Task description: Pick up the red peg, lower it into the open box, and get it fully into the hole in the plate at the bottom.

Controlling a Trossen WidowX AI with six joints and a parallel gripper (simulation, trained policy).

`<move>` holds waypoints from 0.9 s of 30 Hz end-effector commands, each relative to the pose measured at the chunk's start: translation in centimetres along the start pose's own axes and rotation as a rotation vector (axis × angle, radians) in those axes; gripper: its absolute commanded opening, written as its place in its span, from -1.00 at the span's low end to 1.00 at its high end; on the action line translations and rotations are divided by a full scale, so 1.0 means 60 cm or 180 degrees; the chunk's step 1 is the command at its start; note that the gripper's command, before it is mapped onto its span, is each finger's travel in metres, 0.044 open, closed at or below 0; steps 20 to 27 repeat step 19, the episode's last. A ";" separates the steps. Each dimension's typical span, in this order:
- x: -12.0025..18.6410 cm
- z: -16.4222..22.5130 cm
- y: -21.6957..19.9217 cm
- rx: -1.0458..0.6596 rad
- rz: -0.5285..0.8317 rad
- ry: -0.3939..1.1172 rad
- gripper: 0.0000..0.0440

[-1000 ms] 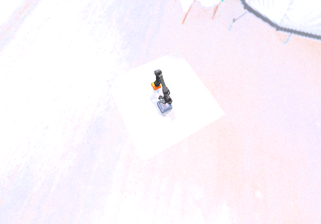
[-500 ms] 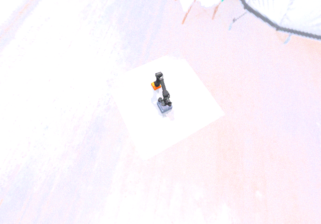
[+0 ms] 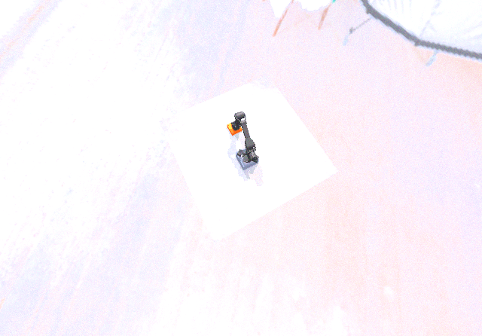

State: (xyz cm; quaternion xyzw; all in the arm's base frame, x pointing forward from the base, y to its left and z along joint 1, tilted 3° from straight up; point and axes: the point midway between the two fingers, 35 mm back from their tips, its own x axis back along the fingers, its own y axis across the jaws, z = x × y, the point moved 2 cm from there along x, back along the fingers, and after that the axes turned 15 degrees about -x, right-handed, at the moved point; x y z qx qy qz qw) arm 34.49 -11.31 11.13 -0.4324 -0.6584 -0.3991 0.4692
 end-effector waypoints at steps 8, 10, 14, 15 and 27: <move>-0.009 -0.028 0.012 0.0105 0.0070 0.0072 -0.50; -0.012 -0.034 0.013 0.0117 0.0088 0.0087 -0.51; -0.017 -0.044 0.012 0.0135 0.0125 0.0117 -0.53; -0.018 -0.046 0.011 0.0138 0.0134 0.0125 -0.53; -0.023 -0.057 0.009 0.0145 0.0167 0.0154 -0.54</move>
